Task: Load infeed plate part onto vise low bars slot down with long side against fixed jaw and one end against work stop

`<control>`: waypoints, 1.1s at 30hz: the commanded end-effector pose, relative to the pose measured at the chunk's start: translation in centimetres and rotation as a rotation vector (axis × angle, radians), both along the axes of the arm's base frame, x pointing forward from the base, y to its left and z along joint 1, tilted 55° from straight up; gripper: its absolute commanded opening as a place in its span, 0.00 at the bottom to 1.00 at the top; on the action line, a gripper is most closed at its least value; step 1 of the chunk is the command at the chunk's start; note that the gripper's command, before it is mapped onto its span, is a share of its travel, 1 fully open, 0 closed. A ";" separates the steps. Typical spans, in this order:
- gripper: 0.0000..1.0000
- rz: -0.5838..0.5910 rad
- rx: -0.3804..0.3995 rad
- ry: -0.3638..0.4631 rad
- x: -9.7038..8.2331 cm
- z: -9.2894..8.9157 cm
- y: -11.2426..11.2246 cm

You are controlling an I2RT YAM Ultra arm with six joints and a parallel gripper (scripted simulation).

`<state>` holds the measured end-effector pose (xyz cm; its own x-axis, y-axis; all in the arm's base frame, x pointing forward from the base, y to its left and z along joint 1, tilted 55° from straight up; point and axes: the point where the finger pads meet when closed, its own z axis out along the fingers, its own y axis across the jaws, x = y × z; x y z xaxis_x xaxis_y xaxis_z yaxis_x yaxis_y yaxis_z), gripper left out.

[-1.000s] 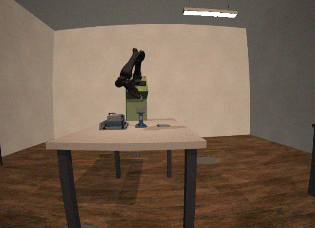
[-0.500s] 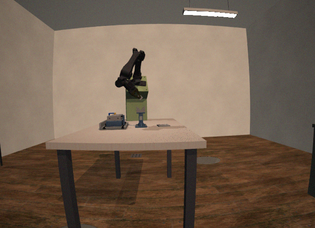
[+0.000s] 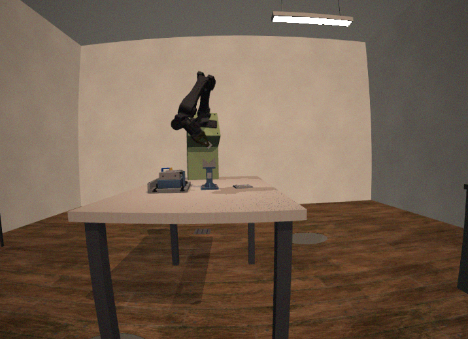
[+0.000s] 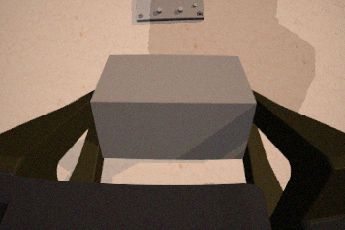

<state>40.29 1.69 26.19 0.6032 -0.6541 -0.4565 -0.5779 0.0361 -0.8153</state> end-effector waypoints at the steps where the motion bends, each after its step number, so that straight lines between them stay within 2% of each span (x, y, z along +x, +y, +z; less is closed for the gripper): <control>1: 0.00 0.009 0.023 -0.017 -0.2 1.2 -0.3; 13: 0.00 0.010 0.020 -0.023 -0.2 1.4 -0.2; 26: 0.00 0.020 0.030 -0.004 0.3 0.8 0.3; 30: 0.00 0.017 0.016 -0.042 0.5 1.5 0.2; 33: 0.00 0.021 0.023 -0.025 0.9 0.7 0.3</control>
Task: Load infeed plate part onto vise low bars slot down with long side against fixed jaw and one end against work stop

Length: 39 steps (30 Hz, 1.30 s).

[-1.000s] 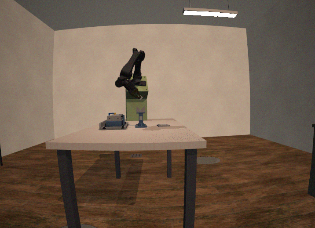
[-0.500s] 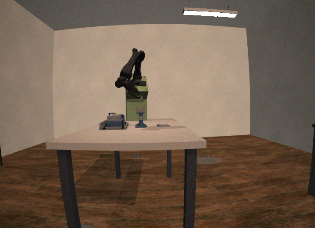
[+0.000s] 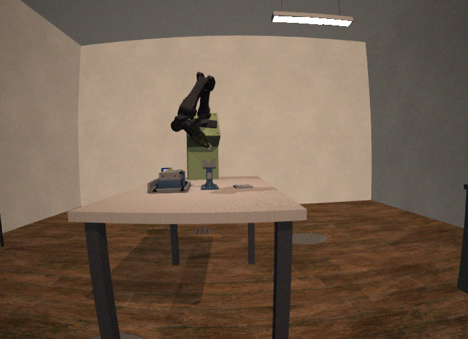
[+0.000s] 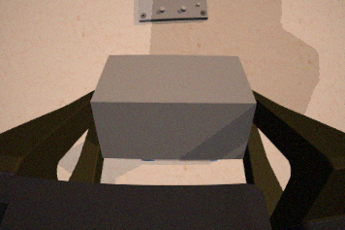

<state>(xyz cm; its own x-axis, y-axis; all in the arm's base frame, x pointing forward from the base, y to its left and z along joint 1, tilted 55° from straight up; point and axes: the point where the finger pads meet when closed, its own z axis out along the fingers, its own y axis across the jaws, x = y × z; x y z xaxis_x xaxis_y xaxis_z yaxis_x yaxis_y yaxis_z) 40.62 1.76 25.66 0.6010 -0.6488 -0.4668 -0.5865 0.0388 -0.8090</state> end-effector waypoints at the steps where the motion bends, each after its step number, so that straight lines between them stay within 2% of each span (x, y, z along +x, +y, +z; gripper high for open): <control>1: 0.00 0.017 0.017 -0.035 0.6 1.2 0.2; 5: 0.00 0.014 0.010 -0.053 0.6 1.7 0.2; 7: 0.00 0.018 0.017 -0.035 1.0 0.9 0.3; 9: 0.00 0.018 0.017 -0.035 1.0 0.9 0.3; 10: 0.00 0.008 0.007 -0.060 0.7 1.8 0.0; 13: 0.00 0.018 0.017 -0.035 1.3 0.7 0.3; 16: 0.00 0.014 0.017 -0.035 1.6 0.5 0.2; 18: 0.00 0.014 0.010 -0.054 1.5 1.1 0.3; 21: 0.00 0.019 0.017 -0.035 2.0 0.2 0.5; 26: 0.00 0.013 0.017 -0.035 2.3 0.0 0.3; 27: 0.00 0.012 0.004 -0.070 1.9 1.3 0.4; 31: 0.00 0.020 0.017 -0.035 2.8 -0.3 0.6; 34: 0.00 0.011 0.019 -0.031 3.1 -0.7 0.3; 37: 0.00 0.021 0.012 -0.050 3.2 -0.2 0.8; 39: 0.00 0.019 0.016 -0.039 3.6 -0.7 0.7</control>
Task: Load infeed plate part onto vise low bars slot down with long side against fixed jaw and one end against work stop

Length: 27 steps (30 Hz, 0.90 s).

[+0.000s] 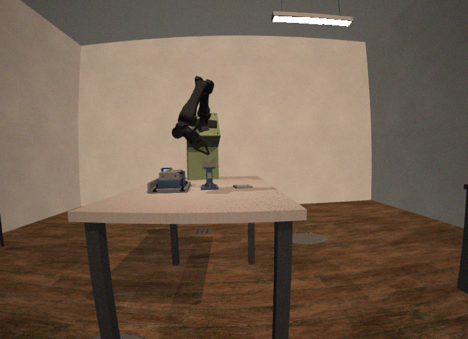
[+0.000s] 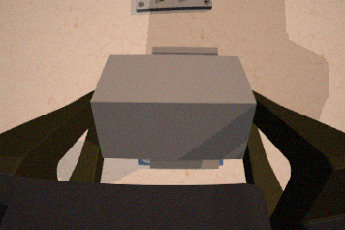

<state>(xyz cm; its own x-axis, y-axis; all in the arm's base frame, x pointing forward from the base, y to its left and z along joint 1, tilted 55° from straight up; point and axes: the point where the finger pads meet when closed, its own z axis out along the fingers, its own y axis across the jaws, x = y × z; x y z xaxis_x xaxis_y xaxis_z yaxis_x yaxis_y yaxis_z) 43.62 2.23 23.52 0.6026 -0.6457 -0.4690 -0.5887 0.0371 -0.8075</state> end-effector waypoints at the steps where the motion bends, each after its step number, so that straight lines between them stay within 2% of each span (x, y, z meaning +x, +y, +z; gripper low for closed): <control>1: 0.00 0.010 0.016 -0.038 0.7 1.2 0.0; 4: 0.00 0.006 0.016 -0.038 0.8 1.1 -0.1; 5: 0.00 0.006 0.005 -0.072 0.5 2.5 0.0; 8: 0.00 0.015 0.017 -0.038 1.2 0.8 0.3; 12: 0.00 0.007 0.017 -0.037 1.5 0.6 0.0; 14: 0.00 0.010 0.011 -0.053 1.5 1.1 0.2; 17: 0.00 0.014 0.017 -0.038 1.9 0.3 0.4; 21: 0.00 0.008 0.017 -0.038 2.1 0.2 0.1; 22: 0.00 0.005 0.005 -0.073 1.7 1.6 0.1; 23: 0.00 0.008 0.005 -0.073 1.8 1.6 0.2; 27: 0.00 0.013 0.017 -0.038 2.5 0.0 0.4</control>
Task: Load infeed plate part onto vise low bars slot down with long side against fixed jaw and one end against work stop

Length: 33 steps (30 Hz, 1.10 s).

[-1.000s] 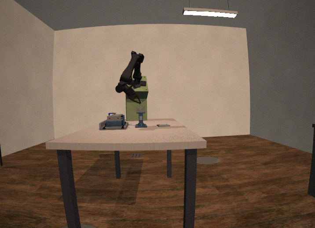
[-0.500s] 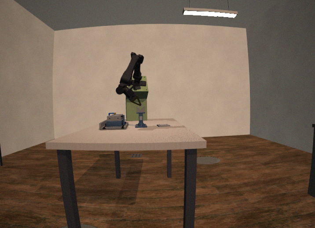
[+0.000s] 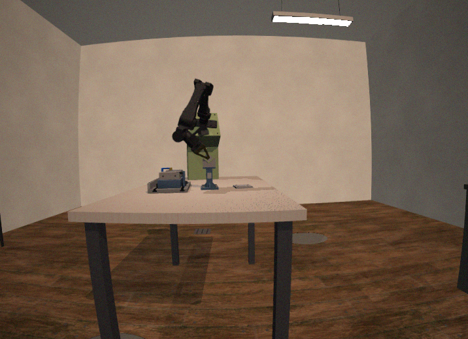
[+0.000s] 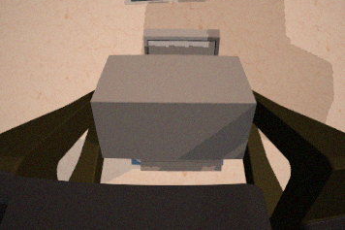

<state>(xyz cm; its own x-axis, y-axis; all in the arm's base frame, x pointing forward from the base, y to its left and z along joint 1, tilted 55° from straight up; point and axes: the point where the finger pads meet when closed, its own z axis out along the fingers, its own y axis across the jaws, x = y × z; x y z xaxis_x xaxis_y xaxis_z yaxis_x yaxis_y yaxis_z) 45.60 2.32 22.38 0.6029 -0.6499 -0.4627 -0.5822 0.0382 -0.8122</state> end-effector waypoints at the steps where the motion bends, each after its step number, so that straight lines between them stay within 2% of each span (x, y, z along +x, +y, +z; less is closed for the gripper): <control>1: 0.00 0.017 0.019 -0.031 0.5 1.1 0.2; 3: 0.00 0.013 0.015 -0.042 0.5 1.5 0.1; 11: 0.00 0.016 0.016 -0.038 0.8 1.2 0.3; 12: 0.00 0.010 0.012 -0.053 0.5 2.0 0.1; 18: 0.00 0.014 0.019 -0.032 1.0 0.8 0.2; 22: 0.00 0.015 0.017 -0.038 0.8 1.2 0.3; 33: 0.00 0.014 0.018 -0.032 0.9 0.9 0.2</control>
<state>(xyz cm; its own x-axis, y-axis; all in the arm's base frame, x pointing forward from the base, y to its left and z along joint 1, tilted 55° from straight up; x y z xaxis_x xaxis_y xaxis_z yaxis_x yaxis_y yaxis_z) 46.20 2.42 21.82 0.5994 -0.6494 -0.4680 -0.5859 0.0424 -0.8093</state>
